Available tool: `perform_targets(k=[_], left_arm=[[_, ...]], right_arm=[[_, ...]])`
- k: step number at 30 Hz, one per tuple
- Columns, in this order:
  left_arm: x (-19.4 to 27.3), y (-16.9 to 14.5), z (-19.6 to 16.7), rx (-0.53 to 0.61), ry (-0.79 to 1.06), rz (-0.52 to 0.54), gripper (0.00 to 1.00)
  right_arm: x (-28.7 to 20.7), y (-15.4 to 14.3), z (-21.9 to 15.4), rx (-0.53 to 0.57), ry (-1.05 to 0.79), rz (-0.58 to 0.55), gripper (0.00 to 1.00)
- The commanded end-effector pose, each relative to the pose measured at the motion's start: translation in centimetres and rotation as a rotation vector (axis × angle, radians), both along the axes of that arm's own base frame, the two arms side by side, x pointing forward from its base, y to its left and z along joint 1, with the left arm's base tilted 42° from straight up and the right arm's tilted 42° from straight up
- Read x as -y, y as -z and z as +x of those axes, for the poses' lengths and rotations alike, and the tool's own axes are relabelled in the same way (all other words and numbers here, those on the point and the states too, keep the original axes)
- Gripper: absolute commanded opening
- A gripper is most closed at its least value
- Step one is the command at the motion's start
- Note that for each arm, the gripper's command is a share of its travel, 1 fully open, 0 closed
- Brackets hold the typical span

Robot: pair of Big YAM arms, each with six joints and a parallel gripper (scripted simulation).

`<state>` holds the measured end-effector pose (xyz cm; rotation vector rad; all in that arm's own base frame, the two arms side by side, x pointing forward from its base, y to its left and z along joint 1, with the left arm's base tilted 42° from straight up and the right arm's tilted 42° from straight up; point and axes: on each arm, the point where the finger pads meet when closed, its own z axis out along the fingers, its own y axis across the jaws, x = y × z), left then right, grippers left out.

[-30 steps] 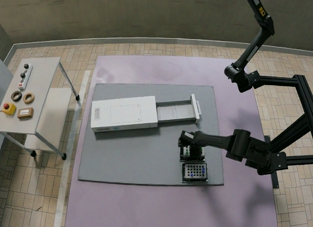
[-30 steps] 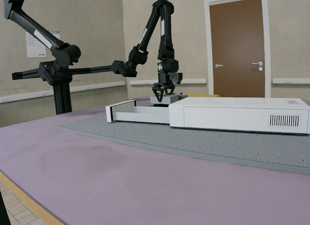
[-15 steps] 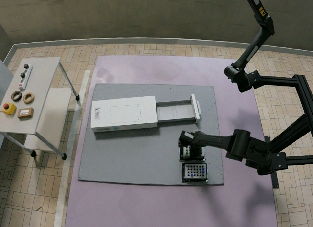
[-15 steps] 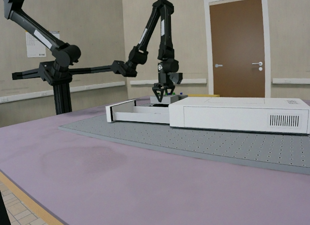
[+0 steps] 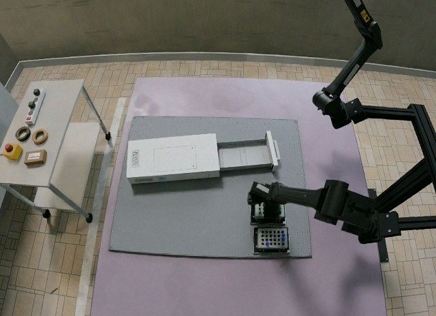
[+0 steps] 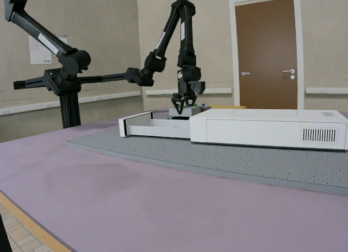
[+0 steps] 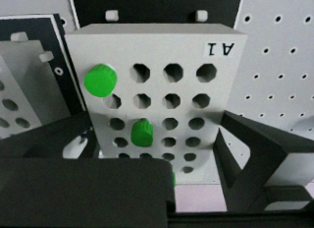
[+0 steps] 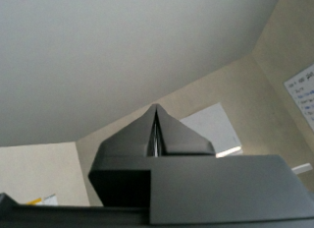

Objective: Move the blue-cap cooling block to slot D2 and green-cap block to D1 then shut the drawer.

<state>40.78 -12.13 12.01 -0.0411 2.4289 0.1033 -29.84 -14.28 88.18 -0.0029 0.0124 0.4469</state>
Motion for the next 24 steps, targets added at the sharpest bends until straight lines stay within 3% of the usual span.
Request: perform_targets(k=[1, 24], left_arm=[[1.12, -3.41, 1.68, 0.077, 0.016, -0.030, 0.00], [1.05, -3.03, 1.91, 0.073, 0.015, -0.028, 0.00]], right_arm=[[0.56, -0.13, -1.04, 0.016, 0.001, 0.007, 0.00], [0.56, -0.13, -1.04, 0.016, 0.001, 0.007, 0.00]])
